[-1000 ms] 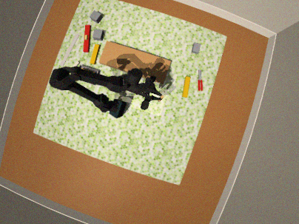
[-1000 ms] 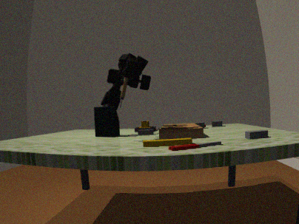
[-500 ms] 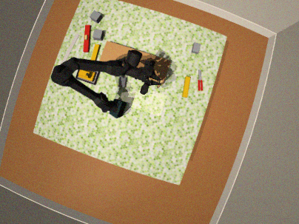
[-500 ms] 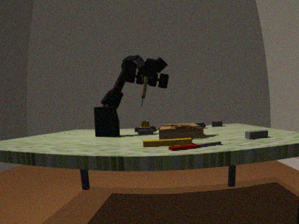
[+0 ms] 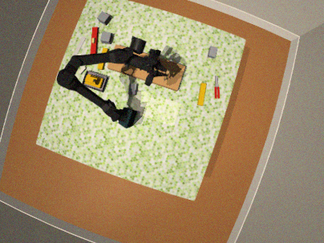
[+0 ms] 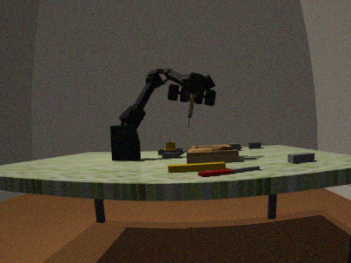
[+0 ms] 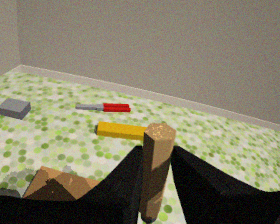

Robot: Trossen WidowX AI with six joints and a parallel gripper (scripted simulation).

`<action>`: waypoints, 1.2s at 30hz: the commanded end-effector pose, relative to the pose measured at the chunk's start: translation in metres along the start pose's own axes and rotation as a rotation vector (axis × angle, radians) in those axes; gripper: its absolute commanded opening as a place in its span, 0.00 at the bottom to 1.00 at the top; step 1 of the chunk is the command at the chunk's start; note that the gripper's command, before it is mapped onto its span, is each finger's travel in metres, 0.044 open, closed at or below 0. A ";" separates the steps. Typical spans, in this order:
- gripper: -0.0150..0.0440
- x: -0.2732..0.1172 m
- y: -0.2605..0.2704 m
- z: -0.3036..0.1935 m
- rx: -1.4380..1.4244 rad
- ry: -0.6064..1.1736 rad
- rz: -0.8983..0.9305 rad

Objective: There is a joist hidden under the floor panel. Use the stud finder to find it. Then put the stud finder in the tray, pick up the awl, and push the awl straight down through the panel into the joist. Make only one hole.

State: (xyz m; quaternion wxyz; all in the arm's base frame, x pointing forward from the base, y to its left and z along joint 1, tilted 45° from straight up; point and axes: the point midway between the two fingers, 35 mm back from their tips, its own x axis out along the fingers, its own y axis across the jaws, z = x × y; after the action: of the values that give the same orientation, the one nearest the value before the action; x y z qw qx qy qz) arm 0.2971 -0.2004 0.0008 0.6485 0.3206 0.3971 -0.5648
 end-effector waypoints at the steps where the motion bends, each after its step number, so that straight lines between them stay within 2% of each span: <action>1: 0.25 -0.018 0.018 -0.002 0.031 -0.008 -0.005; 16: 0.25 -0.097 0.067 -0.035 0.093 -0.008 -0.009; 32: 0.25 -0.183 0.084 -0.071 0.188 -0.078 -0.039; 36: 0.25 -0.191 0.084 -0.075 0.196 -0.086 -0.039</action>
State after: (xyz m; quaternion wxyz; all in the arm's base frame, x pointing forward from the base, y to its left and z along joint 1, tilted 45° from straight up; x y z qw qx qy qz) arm 0.3598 -0.0330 0.1238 0.6208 0.3507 0.3289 -0.6192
